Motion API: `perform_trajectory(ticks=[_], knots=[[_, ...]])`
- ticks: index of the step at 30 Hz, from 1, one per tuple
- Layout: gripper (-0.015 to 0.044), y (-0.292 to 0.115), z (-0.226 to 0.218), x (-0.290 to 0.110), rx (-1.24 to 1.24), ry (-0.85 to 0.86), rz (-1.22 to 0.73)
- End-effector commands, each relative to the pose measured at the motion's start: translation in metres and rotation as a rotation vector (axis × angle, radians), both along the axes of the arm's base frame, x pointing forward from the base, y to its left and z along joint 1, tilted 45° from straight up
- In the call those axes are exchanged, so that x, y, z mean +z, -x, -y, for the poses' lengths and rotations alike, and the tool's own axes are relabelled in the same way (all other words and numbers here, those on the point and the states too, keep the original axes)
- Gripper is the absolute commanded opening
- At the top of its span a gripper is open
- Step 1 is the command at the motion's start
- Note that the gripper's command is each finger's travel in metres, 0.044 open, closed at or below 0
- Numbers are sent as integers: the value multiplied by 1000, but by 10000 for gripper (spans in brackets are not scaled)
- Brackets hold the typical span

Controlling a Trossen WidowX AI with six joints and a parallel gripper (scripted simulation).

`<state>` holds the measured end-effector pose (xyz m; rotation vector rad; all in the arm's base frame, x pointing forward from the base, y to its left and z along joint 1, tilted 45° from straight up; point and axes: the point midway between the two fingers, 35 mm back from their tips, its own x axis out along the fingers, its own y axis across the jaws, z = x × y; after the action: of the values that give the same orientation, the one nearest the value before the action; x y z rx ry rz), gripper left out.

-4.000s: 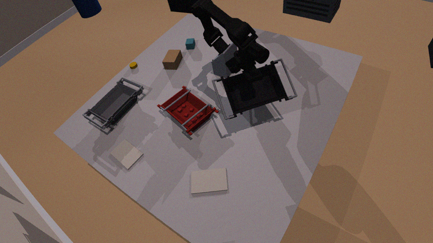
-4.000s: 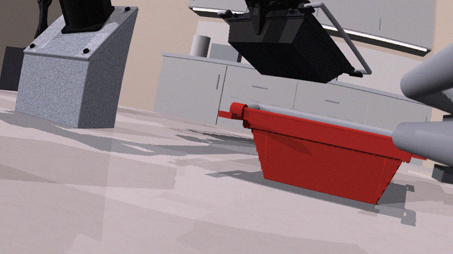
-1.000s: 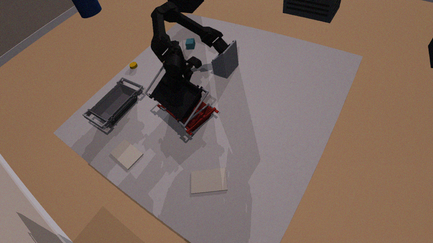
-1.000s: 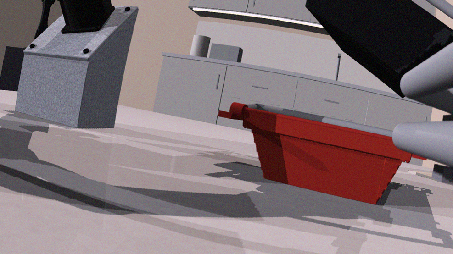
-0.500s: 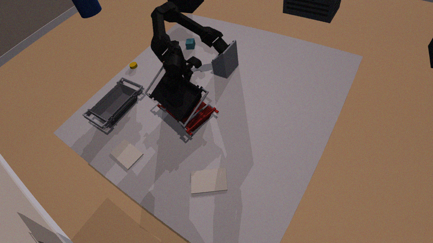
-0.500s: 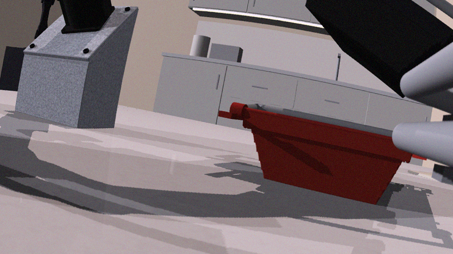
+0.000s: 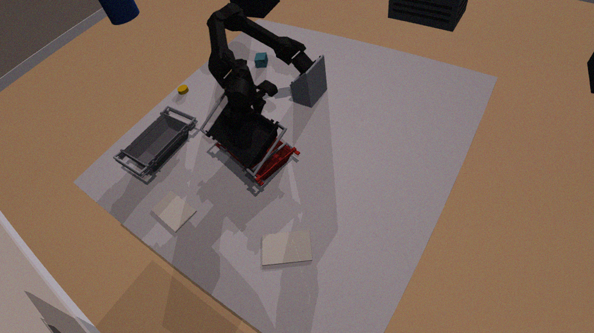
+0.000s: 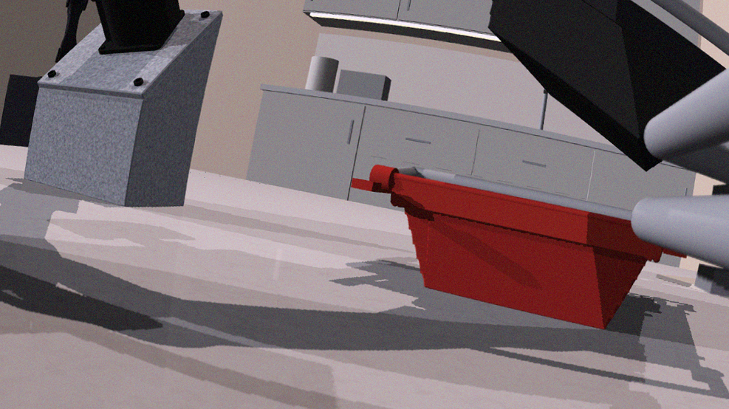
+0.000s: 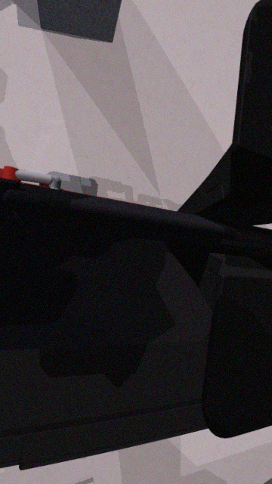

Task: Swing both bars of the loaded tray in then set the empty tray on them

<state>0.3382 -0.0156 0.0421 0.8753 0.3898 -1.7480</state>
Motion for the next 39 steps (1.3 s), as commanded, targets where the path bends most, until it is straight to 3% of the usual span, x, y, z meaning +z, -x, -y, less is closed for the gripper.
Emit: perform_trajectory(ticks=[1, 39], knots=[[0, -2, 3, -2, 14, 5, 15], [0, 17, 31, -38, 13, 8, 15]])
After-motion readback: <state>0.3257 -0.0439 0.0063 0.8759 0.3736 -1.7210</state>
